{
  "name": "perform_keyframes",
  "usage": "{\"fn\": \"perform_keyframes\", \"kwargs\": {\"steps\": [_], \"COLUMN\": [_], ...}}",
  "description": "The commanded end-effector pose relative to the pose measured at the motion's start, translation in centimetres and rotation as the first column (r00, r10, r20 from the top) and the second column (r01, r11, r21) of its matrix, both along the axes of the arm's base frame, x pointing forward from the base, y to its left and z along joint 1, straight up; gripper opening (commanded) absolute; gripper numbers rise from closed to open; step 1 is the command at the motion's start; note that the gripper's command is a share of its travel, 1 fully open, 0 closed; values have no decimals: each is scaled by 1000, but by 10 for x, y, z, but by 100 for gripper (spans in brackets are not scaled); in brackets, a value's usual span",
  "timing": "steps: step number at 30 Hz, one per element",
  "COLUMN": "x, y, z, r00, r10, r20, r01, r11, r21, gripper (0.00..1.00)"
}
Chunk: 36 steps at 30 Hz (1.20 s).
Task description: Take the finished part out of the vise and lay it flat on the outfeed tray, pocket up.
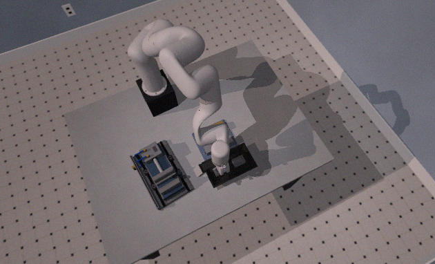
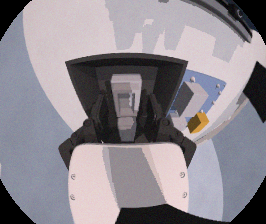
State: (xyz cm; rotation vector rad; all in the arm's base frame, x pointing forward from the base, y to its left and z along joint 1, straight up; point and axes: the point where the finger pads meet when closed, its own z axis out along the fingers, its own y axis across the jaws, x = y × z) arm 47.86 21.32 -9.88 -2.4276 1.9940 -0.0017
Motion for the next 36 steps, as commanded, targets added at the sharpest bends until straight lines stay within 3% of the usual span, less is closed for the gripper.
{"fn": "perform_keyframes", "kwargs": {"steps": [1, 29, 36], "x": [2, 2, 2], "y": [1, 1, 1], "z": [2, 4, 21], "r00": [1000, 1000, 1000], "r10": [0, 0, 0], "r20": [4, 4, 4], "r01": [0, 0, 0], "r11": [1000, 1000, 1000], "r21": [2, 2, 2], "gripper": [69, 69, 69]}}
